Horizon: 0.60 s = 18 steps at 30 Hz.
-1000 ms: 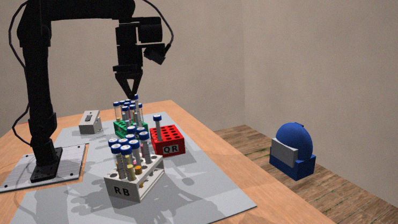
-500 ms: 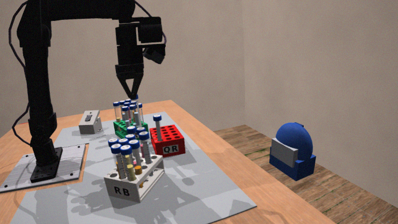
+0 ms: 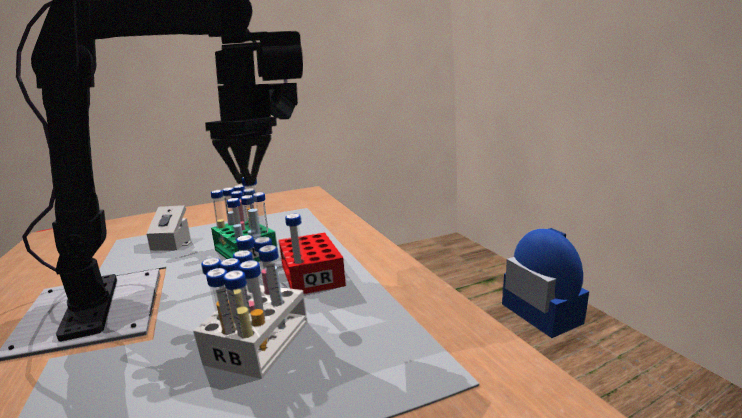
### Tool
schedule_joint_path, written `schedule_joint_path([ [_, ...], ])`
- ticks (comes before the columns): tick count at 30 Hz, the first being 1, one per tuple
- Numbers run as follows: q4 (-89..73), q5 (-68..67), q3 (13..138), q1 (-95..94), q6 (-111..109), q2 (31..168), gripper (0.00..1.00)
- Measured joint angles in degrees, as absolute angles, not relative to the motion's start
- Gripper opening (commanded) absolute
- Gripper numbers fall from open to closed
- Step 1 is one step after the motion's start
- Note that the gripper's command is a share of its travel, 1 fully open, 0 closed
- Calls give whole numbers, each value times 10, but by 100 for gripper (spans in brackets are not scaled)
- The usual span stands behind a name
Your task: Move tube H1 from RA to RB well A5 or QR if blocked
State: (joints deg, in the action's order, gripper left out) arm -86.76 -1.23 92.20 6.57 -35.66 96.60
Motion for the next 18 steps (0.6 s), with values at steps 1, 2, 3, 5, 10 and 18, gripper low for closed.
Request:
schedule_joint_path([
  [1,-868,-12,922,66,-371,966,0],
  [2,-868,-12,922,66,-387,966,0],
  [3,-868,-12,922,66,-403,966,0],
  [5,-868,-12,922,66,-437,966,0],
  [10,-868,-13,922,66,-527,966,0],
  [18,-864,-13,916,65,-634,964,0],
])
